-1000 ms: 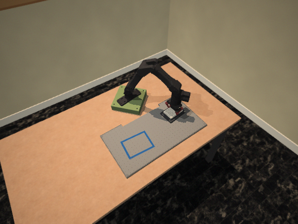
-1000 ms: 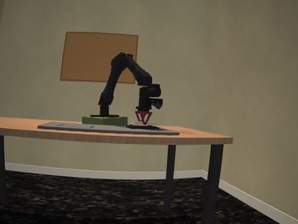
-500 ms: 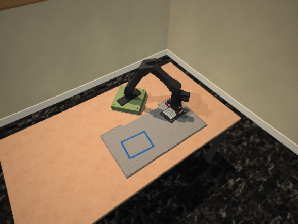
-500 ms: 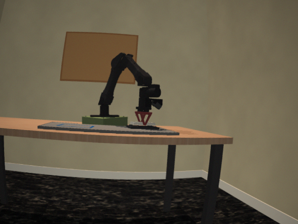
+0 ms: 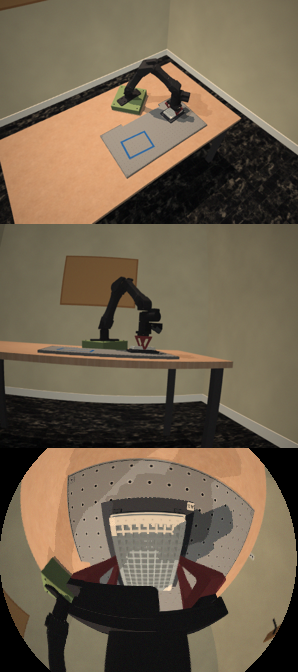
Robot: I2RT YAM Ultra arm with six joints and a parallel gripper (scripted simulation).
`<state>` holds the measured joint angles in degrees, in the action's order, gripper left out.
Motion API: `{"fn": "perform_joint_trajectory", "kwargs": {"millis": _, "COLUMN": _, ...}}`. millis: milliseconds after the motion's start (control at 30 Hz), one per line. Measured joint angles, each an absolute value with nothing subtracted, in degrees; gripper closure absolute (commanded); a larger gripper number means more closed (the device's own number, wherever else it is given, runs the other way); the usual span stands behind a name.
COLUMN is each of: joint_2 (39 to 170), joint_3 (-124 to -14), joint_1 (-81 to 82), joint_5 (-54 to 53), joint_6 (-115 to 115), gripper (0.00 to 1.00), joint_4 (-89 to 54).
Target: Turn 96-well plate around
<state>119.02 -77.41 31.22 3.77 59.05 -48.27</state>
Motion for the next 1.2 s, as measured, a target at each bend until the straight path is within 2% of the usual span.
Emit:
{"fn": "perform_joint_trajectory", "kwargs": {"millis": 1133, "joint_2": 119.39, "joint_3": -76.71, "joint_1": 31.18, "joint_5": 3.77, "joint_6": 59.09, "gripper": 1.0, "joint_4": -47.13}}
{"fn": "perform_joint_trajectory", "kwargs": {"millis": 1167, "joint_2": 119.39, "joint_3": -76.69, "joint_1": 31.18, "joint_5": 3.77, "joint_6": 59.09, "gripper": 0.0, "joint_4": -47.13}}
{"fn": "perform_joint_trajectory", "kwargs": {"millis": 1200, "joint_2": 119.37, "joint_3": -76.71, "joint_1": 31.18, "joint_5": 3.77, "joint_6": 59.09, "gripper": 0.0, "joint_4": -47.11}}
